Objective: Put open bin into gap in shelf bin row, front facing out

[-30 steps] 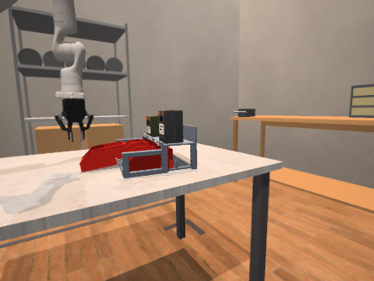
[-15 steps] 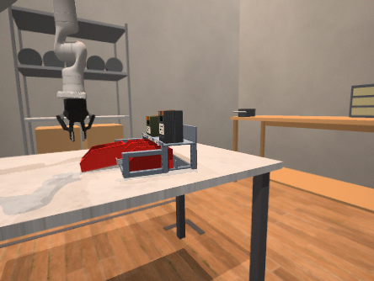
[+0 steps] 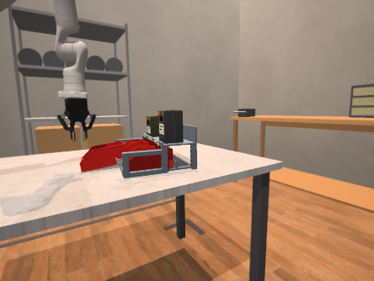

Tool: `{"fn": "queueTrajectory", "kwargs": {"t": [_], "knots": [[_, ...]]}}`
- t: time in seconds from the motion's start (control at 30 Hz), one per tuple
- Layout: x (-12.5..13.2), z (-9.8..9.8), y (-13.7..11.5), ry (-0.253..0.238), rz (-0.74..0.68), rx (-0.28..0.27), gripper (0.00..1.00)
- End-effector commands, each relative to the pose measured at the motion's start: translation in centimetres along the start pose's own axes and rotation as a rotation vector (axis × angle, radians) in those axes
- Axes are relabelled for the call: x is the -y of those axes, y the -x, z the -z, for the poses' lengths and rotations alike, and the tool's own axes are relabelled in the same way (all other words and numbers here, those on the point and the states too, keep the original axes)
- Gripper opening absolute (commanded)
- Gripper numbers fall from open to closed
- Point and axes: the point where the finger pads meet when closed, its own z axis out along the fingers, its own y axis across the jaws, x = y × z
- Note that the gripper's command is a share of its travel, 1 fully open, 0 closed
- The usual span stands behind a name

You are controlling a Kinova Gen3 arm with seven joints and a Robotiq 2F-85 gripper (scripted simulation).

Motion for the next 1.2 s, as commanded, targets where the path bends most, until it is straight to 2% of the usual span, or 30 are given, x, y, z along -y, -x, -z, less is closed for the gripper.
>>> {"fn": "queueTrajectory", "kwargs": {"t": [0.0, 0.53, 0.57, 1.1, 1.17], "knots": [[0.1, 0.1, 0.0, -0.002, -0.001, 0.000, 0.39], [0.4, 0.2, -0.1, -0.003, -0.004, -0.001, 0.39], [0.2, 0.1, 0.0, -0.001, 0.000, 0.000, 1.00], [0.2, 0.1, 0.0, -0.001, 0.000, 0.000, 1.00], [0.1, -2.1, 0.0, -0.050, -0.002, 0.000, 1.00]]}}
